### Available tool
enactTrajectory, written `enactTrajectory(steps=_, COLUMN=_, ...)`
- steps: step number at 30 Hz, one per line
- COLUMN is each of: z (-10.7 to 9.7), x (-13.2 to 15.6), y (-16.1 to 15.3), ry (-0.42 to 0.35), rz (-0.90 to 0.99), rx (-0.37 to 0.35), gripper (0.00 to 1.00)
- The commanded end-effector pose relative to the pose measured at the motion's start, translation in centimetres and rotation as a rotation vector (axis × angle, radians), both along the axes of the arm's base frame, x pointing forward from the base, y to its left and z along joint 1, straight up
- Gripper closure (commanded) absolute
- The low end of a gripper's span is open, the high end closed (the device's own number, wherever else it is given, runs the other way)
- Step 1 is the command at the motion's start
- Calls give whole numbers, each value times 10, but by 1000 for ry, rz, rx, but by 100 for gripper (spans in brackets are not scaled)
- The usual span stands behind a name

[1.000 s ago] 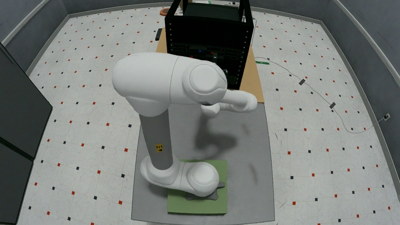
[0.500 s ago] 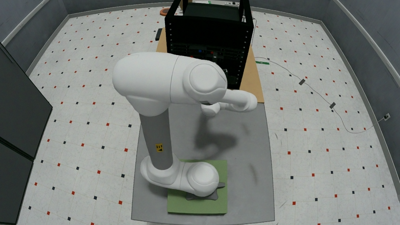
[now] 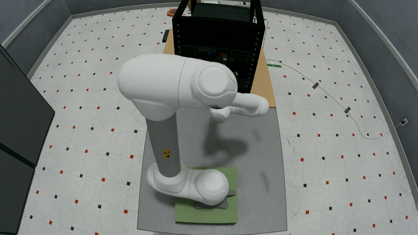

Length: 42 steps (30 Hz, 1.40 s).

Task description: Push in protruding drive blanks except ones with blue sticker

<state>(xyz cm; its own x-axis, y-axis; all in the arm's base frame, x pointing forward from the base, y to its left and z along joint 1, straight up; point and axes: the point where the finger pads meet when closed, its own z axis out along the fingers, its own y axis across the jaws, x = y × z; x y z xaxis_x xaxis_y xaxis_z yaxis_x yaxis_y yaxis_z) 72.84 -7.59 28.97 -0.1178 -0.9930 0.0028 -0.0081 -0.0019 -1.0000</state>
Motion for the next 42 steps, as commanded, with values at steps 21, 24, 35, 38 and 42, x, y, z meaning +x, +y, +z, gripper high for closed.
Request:
enactTrajectory(steps=21, z=1, x=4, y=0, ry=-1, rz=0, rx=0, gripper=90)
enactTrajectory(steps=24, z=1, x=4, y=0, ry=-1, rz=0, rx=0, gripper=90)
enactTrajectory(steps=35, z=1, x=4, y=0, ry=-1, rz=0, rx=0, gripper=90)
enactTrajectory(steps=38, z=1, x=4, y=0, ry=-1, rz=0, rx=0, gripper=90)
enactTrajectory(steps=42, z=1, x=4, y=0, ry=-1, rz=0, rx=0, gripper=90)
